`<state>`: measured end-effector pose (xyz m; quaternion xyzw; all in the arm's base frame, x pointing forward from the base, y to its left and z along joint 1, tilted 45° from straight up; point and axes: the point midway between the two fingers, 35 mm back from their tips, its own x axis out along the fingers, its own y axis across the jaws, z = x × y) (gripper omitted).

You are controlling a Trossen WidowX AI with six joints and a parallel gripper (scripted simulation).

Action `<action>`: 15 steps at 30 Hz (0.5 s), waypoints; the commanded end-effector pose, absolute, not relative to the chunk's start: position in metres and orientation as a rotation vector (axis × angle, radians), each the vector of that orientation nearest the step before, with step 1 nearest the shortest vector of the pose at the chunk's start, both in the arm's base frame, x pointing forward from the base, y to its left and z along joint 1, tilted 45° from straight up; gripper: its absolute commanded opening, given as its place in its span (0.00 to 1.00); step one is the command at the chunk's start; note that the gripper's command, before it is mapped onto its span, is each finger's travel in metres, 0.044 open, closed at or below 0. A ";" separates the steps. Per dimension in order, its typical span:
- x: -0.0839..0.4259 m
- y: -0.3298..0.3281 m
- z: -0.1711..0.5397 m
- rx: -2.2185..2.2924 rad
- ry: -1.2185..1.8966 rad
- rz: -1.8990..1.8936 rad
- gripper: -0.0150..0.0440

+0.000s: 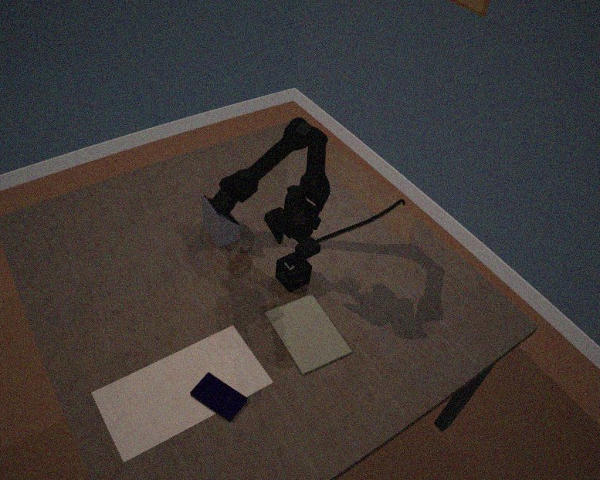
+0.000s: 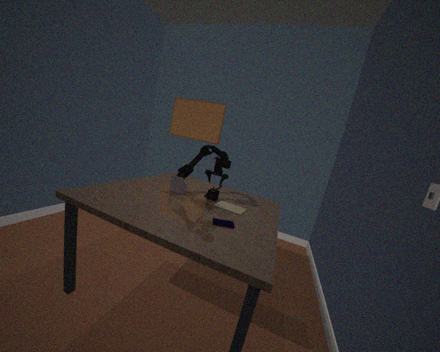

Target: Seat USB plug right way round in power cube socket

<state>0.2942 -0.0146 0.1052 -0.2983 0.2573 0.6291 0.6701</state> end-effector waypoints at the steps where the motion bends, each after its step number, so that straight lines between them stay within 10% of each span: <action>1: 0.293 -0.015 0.105 -0.645 0.582 1.412 1.00; 15: 0.294 -0.007 0.097 -0.645 0.582 1.412 1.00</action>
